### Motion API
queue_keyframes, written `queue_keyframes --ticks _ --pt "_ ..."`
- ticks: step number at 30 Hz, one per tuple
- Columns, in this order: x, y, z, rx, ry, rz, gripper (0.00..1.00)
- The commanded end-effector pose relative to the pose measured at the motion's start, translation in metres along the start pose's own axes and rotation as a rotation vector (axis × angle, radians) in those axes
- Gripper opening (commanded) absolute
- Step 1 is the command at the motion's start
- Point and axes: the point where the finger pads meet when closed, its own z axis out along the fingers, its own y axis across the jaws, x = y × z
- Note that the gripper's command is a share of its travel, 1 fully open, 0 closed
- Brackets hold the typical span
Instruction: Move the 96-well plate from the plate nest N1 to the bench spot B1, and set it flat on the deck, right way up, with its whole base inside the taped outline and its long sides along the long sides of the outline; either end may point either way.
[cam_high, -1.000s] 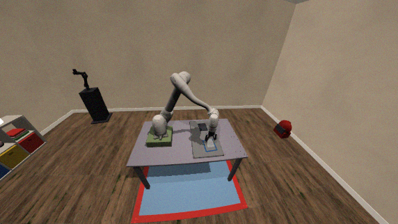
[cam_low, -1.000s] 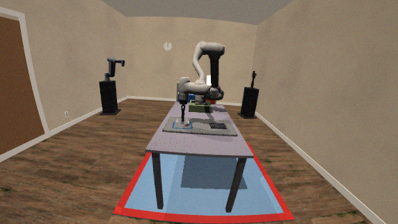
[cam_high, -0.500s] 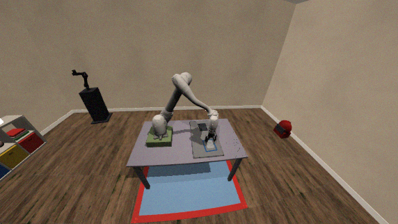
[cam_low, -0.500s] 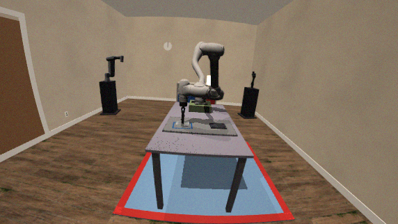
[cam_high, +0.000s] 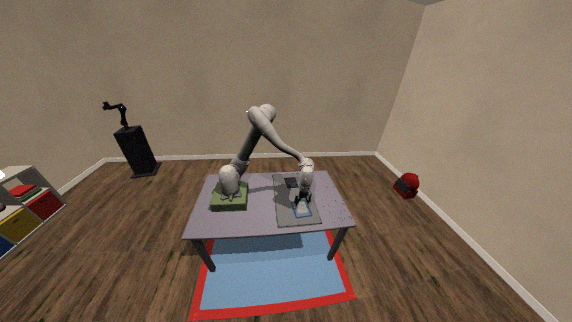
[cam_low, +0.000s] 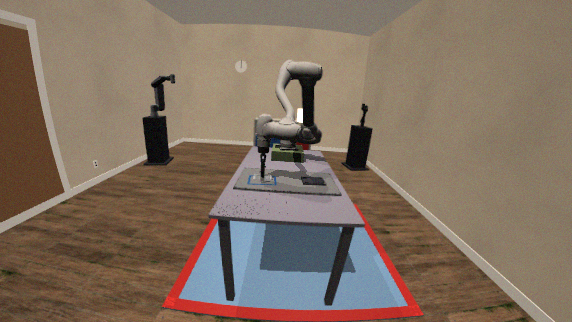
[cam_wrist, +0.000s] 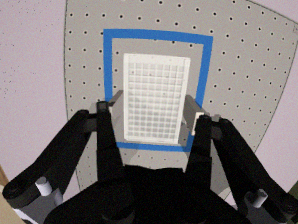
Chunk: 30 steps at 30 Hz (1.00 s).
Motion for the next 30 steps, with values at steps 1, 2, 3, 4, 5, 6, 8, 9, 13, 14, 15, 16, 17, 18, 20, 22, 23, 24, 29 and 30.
queue_keyframes --ticks 1,2,3,4,5,6,8,9,13,14,15,16,17,18,20,22,23,24,29,30 --pt "0.0 0.0 -0.0001 0.0 0.0 0.0 0.0" --pt "0.0 0.0 -0.0001 0.0 0.0 0.0 0.0" --pt "0.0 0.0 -0.0001 0.0 0.0 0.0 0.0" --pt "0.0 0.0 0.0 0.0 0.0 0.0 0.0" --pt "0.0 0.0 0.0002 0.0 0.0 0.0 0.0" --pt "0.0 0.0 0.0004 0.0 0.0 0.0 0.0" --pt "-0.0001 0.0 0.0007 0.0 0.0 0.0 0.0" --pt "-0.0001 0.0 0.0009 0.0 0.0 0.0 0.0" --pt "-0.0001 0.0 0.0015 0.0 0.0 0.0 0.0" --pt "-0.0001 0.0 0.0017 0.0 0.0 0.0 0.0" --pt "-0.0001 0.0 0.0019 0.0 0.0 0.0 0.0" --pt "-0.0001 0.0 0.002 0.0 0.0 0.0 0.0" --pt "-0.0001 0.0 0.0022 0.0 0.0 0.0 0.0" --pt "-0.0001 0.0 0.0024 0.0 0.0 0.0 0.0" --pt "-0.0001 0.0 0.0024 0.0 0.0 0.0 0.0" --pt "-0.0001 0.0 0.0027 0.0 0.0 0.0 0.0" --pt "-0.0001 0.0 0.0029 0.0 0.0 0.0 0.0" --pt "-0.0001 0.0 0.003 0.0 0.0 0.0 0.0" --pt "-0.0001 0.0 0.0039 0.0 0.0 0.0 0.0" --pt "-0.0001 0.0 0.004 0.0 0.0 0.0 0.0"
